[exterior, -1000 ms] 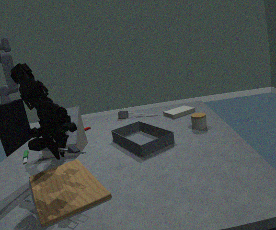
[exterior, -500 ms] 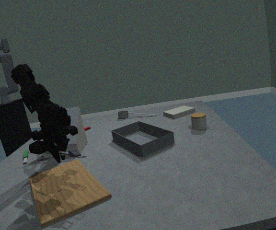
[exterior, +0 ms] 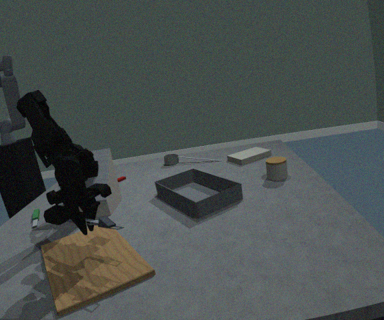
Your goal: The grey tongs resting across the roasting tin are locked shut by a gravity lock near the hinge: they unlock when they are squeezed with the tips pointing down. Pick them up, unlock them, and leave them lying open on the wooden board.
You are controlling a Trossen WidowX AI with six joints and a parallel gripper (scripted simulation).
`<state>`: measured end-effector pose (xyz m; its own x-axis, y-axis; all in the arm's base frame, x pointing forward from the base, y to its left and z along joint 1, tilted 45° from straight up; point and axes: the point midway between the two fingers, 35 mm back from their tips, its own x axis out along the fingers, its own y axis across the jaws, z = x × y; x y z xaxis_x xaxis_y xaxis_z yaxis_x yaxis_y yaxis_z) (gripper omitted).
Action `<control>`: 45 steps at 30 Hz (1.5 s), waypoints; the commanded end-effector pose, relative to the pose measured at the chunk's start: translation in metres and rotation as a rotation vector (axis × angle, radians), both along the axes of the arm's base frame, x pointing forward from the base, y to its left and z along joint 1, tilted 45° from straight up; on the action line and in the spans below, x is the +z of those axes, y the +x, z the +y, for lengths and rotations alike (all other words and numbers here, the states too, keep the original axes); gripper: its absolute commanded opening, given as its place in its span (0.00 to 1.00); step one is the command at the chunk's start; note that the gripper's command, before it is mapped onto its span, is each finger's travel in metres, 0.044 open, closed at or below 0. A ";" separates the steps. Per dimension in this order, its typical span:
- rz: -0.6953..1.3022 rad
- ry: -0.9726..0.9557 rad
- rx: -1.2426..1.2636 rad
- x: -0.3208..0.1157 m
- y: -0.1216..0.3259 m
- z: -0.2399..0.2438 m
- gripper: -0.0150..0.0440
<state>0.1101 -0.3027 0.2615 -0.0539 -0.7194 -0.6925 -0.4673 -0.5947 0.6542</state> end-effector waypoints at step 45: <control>0.003 -0.001 0.001 -0.033 -0.005 -0.031 0.62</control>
<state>0.1050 -0.3341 0.2284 -0.0558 -0.7201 -0.6916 -0.4648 -0.5943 0.6563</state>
